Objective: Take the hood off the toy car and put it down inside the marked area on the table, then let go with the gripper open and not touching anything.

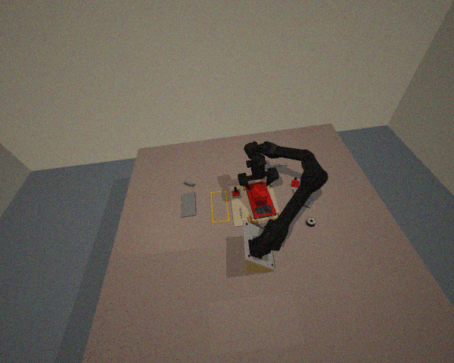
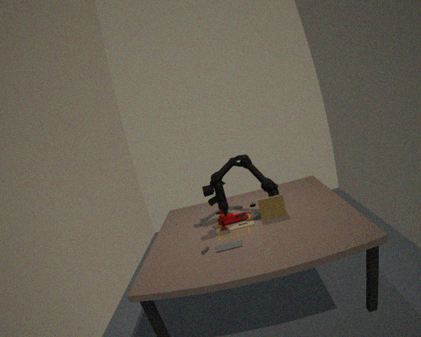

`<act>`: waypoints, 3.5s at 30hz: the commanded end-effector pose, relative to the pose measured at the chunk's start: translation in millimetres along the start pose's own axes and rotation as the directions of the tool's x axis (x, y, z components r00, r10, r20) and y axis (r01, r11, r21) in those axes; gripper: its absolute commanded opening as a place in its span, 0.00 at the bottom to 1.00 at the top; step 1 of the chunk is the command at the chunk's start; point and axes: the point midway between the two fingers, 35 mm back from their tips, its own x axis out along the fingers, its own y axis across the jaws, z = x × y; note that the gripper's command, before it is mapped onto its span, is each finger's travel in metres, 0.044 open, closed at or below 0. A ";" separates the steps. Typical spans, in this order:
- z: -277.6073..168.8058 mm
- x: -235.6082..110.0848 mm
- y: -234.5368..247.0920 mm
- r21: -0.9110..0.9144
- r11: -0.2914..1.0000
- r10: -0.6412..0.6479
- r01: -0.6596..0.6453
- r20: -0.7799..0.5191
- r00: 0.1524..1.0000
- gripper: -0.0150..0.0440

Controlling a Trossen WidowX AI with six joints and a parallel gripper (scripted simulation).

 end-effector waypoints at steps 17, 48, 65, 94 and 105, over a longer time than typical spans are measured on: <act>-1.2 13.8 -1.0 -0.004 1.000 -0.007 0.007 -0.003 1.000 1.00; -1.3 29.1 -1.2 -0.004 1.000 -0.008 0.008 -0.003 1.000 1.00; -1.0 28.7 -0.7 -0.001 1.000 -0.002 0.002 -0.002 1.000 0.71; -0.5 11.1 -0.2 -0.002 1.000 -0.002 0.002 -0.002 1.000 0.25; -0.6 3.9 -0.1 -0.002 1.000 -0.002 0.002 -0.002 1.000 0.25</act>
